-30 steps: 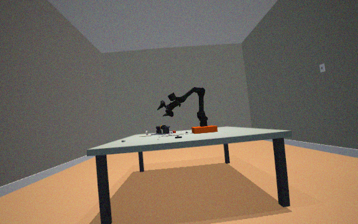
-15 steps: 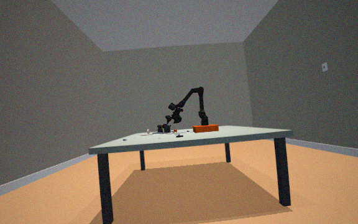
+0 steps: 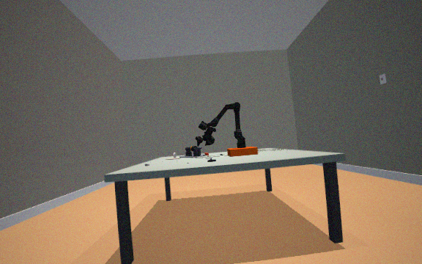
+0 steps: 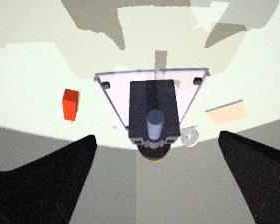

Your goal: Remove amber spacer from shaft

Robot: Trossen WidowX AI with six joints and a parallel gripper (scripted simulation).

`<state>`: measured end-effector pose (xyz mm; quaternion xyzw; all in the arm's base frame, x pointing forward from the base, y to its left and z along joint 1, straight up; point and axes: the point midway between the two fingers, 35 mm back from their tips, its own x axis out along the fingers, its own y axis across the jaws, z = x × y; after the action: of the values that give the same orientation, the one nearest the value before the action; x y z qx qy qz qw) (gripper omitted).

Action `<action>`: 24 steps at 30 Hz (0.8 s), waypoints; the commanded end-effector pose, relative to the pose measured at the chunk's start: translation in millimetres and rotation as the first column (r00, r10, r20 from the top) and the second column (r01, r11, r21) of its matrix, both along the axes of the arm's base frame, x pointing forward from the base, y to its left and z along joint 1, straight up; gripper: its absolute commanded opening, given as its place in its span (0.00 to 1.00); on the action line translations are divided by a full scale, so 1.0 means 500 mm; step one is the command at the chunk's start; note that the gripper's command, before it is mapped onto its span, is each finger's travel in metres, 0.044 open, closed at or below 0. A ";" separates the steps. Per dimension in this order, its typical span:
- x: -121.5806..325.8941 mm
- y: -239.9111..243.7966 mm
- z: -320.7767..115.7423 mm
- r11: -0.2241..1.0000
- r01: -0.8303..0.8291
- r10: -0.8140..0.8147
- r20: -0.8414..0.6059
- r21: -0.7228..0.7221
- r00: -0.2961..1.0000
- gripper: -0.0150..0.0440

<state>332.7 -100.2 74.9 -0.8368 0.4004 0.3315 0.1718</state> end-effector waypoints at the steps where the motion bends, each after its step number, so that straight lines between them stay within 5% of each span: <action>1: -0.002 0.001 -0.003 1.000 -0.004 0.004 -0.007 0.002 1.000 1.00; 19: -0.002 0.001 -0.003 1.000 -0.004 0.004 -0.007 0.002 1.000 1.00; 24: -0.002 0.008 -0.026 0.990 0.002 0.013 0.104 -0.144 0.994 1.00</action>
<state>337.9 -99.7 74.2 -0.8524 0.4034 0.2924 0.1587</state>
